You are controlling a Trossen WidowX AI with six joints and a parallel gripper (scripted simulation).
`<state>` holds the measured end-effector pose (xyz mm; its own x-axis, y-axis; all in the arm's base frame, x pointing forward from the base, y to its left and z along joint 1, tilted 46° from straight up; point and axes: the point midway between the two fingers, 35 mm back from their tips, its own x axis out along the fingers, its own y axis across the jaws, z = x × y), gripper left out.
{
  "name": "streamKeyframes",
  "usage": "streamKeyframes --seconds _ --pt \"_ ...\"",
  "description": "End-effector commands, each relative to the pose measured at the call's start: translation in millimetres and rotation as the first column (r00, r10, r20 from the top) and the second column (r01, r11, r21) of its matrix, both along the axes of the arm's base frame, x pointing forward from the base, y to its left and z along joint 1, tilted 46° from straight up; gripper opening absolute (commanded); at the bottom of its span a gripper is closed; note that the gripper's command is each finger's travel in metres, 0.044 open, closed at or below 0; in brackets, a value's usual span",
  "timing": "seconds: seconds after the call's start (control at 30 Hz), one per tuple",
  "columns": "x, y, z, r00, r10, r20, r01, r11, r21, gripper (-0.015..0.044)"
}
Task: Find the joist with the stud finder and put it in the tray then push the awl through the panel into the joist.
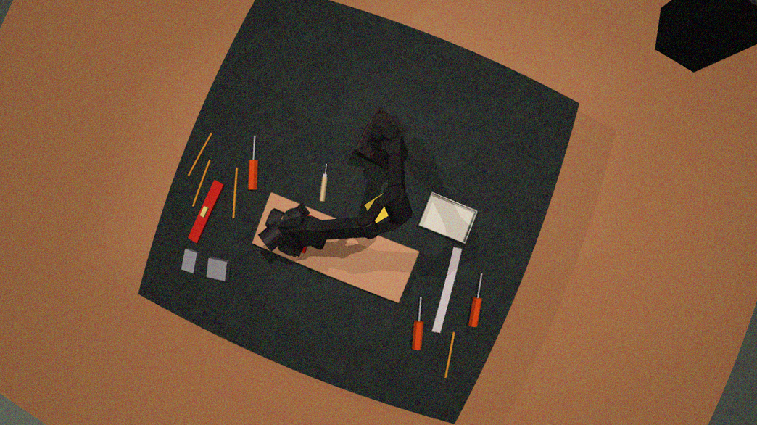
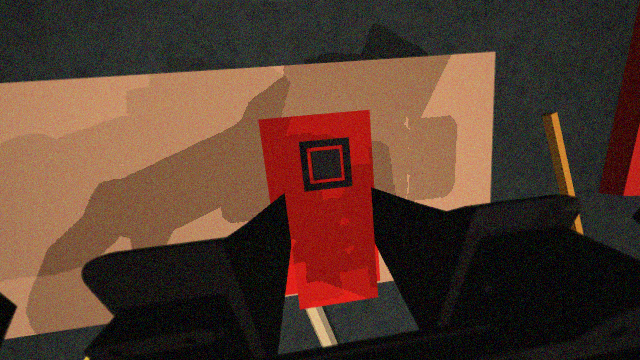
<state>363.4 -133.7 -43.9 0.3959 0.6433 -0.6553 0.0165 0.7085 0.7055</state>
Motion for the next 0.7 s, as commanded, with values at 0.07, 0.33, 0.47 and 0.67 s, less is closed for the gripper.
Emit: streamKeyframes --seconds 0.07,0.33,0.47,0.67 --pt "0.3 -13.3 -12.9 1.0 0.002 0.0 -0.002 1.0 -0.006 0.0" --pt "-0.3 -30.3 -29.2 1.0 0.002 0.0 -0.002 1.0 -0.007 0.0" --pt "-0.5 -38.9 -37.3 1.0 0.002 0.0 -0.002 1.0 -0.008 0.0" --pt "-0.9 -51.7 -49.5 1.0 0.002 0.001 -0.002 1.0 -0.009 0.0"
